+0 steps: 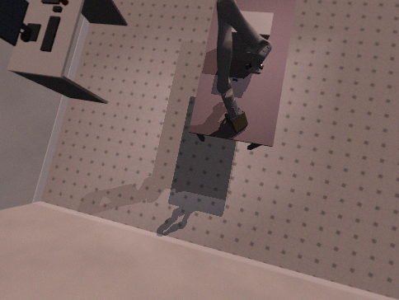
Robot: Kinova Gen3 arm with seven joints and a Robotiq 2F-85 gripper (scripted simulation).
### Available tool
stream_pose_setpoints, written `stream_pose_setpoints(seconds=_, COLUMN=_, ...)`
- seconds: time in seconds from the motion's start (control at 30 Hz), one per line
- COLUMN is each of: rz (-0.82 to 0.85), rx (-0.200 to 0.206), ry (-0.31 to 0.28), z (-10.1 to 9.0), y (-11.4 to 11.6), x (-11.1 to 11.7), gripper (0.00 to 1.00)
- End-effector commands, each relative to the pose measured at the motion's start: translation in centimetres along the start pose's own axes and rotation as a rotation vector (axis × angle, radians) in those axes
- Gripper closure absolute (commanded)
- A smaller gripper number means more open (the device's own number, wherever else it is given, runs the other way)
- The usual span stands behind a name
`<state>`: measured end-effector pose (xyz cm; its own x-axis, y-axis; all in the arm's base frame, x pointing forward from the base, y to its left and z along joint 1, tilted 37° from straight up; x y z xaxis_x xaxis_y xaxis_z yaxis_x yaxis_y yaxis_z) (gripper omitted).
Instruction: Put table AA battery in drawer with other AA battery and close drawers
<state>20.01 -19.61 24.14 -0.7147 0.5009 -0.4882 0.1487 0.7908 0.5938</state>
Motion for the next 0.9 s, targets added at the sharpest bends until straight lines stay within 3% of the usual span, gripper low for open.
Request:
stream_pose_setpoints(seconds=0.0, rz=-0.032, rx=0.021, ry=0.007, z=-0.5, y=0.1, x=-0.8, gripper=0.67)
stream_pose_setpoints(seconds=0.47, rz=-0.023, rx=0.076, ry=0.212, z=-3.6, y=0.3, x=-0.9, gripper=0.67)
stream_pose_setpoints(seconds=0.87, rz=-0.021, rx=0.091, ry=0.267, z=-4.3, y=0.4, x=-0.9, gripper=0.67)
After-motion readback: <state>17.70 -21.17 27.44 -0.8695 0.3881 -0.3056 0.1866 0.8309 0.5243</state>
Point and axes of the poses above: the point where the finger pads meet when closed, its own z axis out along the fingers, its own y axis across the jaws, x = y × z, the point moved 7 cm from there along -z, back along the fingers, and after that the axes turned 13 degrees about z, right-handed, at the moved point
